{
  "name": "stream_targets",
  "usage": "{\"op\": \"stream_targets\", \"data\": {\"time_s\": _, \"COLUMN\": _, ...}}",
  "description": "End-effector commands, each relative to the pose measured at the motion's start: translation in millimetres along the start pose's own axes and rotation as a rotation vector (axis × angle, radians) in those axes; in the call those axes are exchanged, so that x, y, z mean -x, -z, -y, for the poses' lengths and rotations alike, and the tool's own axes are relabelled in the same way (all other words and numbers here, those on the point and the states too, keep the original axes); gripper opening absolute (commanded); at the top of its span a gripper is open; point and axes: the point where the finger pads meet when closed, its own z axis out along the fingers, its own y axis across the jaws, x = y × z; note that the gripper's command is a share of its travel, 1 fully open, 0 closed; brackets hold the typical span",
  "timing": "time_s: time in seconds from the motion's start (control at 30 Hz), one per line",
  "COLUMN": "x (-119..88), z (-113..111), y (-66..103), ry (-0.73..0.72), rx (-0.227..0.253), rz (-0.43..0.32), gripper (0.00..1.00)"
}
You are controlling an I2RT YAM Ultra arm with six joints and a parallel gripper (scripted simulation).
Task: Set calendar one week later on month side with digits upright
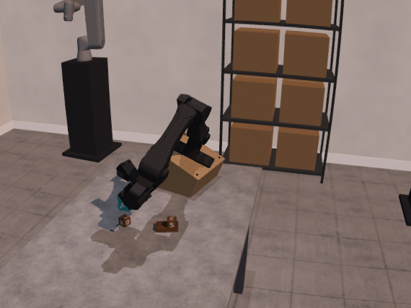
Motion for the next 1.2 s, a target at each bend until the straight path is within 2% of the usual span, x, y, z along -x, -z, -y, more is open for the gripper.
{"op": "stream_targets", "data": {"time_s": 0.0, "x": 8, "z": -2, "y": 3.2, "ry": -0.01, "rx": 0.007, "rz": 0.017, "gripper": 0.47}}
{"op": "stream_targets", "data": {"time_s": 0.57, "x": -6, "z": -2, "y": -10.7, "ry": -0.01, "rx": 0.006, "rz": 0.017, "gripper": 0.47}}
{"op": "stream_targets", "data": {"time_s": 1.17, "x": -27, "z": -2, "y": -32.5, "ry": -0.01, "rx": 0.006, "rz": 0.017, "gripper": 0.47}}
